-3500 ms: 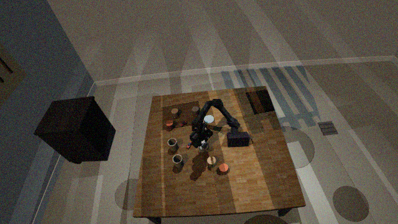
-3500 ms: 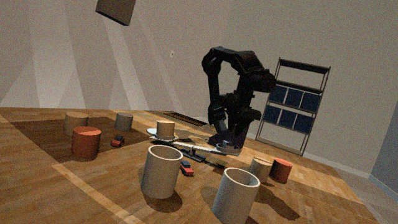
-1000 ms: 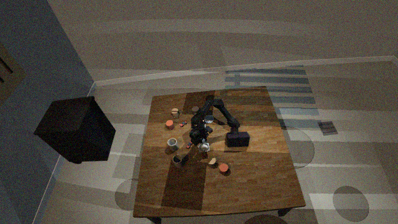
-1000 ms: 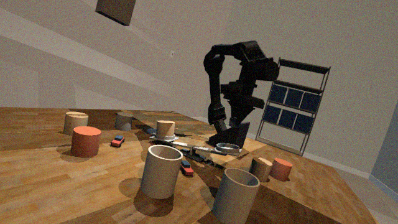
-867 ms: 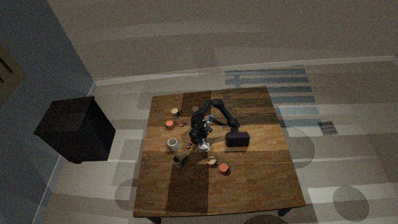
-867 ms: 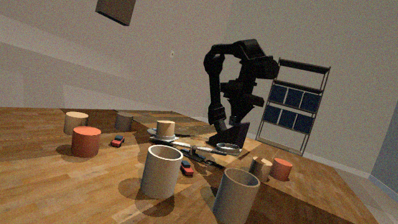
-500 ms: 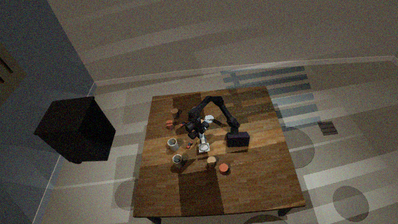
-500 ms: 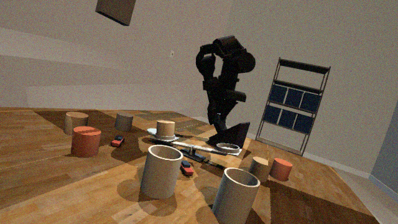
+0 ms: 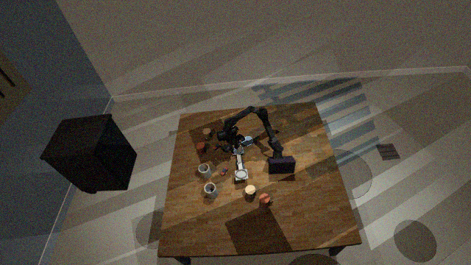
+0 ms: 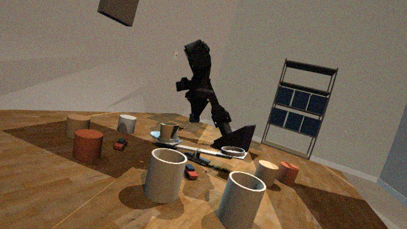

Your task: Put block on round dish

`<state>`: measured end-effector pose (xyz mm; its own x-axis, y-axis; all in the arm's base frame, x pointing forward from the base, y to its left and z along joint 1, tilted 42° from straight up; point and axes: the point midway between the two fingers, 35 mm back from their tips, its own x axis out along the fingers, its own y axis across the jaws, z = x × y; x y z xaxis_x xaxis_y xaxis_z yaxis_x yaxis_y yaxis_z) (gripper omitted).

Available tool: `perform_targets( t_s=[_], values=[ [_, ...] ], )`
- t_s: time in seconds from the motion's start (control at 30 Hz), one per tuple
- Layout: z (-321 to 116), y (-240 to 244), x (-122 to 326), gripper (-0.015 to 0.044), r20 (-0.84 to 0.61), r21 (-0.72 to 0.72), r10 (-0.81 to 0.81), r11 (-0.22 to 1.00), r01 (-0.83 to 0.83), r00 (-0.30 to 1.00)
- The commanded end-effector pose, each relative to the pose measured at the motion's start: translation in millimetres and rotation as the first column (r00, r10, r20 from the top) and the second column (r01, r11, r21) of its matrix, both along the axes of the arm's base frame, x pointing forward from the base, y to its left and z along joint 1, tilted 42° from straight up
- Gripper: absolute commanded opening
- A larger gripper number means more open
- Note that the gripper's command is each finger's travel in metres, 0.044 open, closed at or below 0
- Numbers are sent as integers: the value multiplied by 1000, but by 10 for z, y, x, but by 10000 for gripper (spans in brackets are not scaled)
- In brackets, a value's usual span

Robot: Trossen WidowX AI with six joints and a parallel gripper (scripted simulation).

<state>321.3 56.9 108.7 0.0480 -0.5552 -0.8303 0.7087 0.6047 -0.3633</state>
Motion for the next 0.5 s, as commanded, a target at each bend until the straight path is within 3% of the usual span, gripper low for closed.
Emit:
perform_targets(
  t_s=[0.0,0.47],
  values=[
    [158,-318,-18,0,19,-1,6,1000,-5,1000],
    [639,-1404,-222,0,108,-60,-38,997,44,993]
  ],
)
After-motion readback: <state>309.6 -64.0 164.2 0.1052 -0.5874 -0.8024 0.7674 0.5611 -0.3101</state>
